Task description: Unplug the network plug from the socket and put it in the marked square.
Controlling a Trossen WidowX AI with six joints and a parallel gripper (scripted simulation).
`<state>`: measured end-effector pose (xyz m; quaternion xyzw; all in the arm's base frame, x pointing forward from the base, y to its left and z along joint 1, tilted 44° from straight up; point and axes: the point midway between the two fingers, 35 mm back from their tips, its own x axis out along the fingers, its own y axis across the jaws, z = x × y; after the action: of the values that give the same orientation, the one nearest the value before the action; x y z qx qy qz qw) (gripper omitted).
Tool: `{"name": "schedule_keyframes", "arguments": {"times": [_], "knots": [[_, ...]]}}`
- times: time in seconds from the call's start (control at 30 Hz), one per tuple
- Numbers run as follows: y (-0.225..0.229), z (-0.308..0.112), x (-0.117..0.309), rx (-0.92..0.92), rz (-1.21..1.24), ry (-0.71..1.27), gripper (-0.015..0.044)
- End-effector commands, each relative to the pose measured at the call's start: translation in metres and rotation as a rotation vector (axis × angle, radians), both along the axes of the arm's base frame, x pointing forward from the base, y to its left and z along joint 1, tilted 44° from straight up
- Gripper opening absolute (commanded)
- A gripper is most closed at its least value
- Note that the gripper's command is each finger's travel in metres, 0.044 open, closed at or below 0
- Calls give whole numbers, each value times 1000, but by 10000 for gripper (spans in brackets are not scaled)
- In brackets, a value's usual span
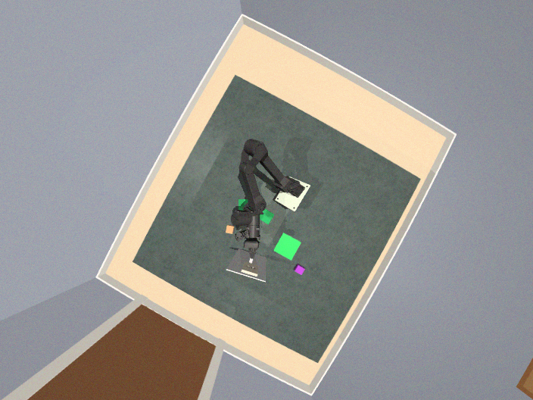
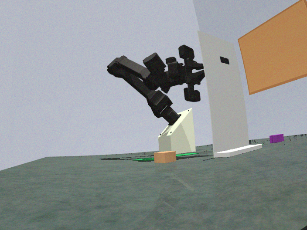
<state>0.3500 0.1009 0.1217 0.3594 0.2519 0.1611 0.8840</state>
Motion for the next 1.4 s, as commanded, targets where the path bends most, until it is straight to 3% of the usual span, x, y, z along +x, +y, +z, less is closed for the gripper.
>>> {"name": "schedule_keyframes", "arguments": {"times": [0.0,1.37], "knots": [[0,3,-3,3,6,-6,0],[-4,4,-22,3,6,-5,0]]}}
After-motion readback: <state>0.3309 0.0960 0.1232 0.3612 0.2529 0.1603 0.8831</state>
